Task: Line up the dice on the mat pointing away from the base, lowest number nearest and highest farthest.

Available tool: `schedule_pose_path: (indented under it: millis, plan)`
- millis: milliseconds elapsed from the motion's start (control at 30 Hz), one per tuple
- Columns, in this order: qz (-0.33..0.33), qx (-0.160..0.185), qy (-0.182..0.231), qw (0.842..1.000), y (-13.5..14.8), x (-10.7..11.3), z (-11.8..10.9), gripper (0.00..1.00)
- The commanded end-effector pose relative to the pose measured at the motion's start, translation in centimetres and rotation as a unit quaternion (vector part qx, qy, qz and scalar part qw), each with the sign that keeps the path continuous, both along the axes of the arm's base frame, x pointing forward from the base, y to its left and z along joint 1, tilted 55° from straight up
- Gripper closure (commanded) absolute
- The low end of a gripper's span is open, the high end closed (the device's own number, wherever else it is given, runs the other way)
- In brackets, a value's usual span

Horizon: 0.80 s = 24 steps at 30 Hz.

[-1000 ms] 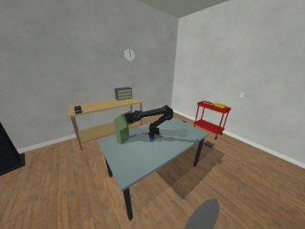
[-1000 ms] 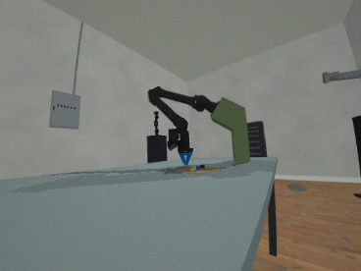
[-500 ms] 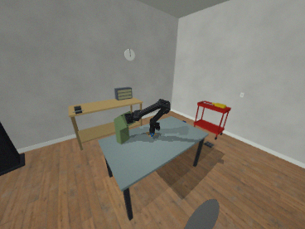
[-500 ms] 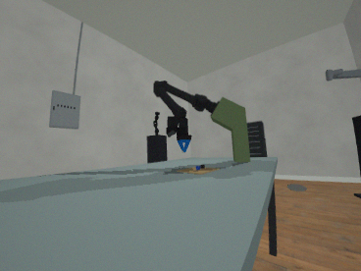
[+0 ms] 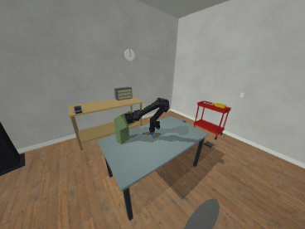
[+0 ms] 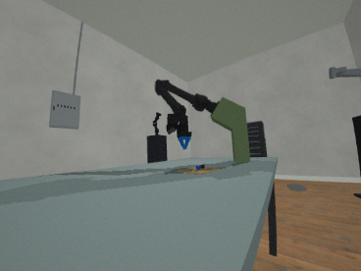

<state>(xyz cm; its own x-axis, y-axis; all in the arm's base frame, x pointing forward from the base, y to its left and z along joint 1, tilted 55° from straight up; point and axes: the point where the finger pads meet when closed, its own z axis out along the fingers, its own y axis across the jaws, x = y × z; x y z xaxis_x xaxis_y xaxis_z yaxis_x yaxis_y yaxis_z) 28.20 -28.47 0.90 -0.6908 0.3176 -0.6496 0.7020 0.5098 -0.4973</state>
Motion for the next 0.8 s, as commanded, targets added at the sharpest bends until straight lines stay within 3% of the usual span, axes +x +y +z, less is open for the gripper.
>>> schedule_pose_path:
  millis: [0,100,233,333,433,467,533,733,767]
  plan:
    - [0.014,0.003,0.013,1.000,0.8,0.8,-0.5,0.89]
    - [0.022,0.002,0.025,0.999,0.9,1.5,-0.7,0.89]
    - [0.081,-0.007,0.107,0.991,3.0,7.7,-2.6,0.89]
    - [0.110,-0.016,0.145,0.983,4.5,10.5,-3.6,0.89]
    - [0.151,-0.031,0.199,0.968,7.0,14.4,-5.3,0.89]
    - [0.154,-0.033,0.204,0.966,7.3,14.8,-5.4,0.89]
    - [0.186,-0.048,0.245,0.950,9.7,17.6,-6.8,0.89]
    - [0.207,-0.063,0.264,0.940,11.6,19.8,-7.0,0.89]
    - [0.188,-0.060,0.259,0.946,9.6,19.4,-6.2,0.89]
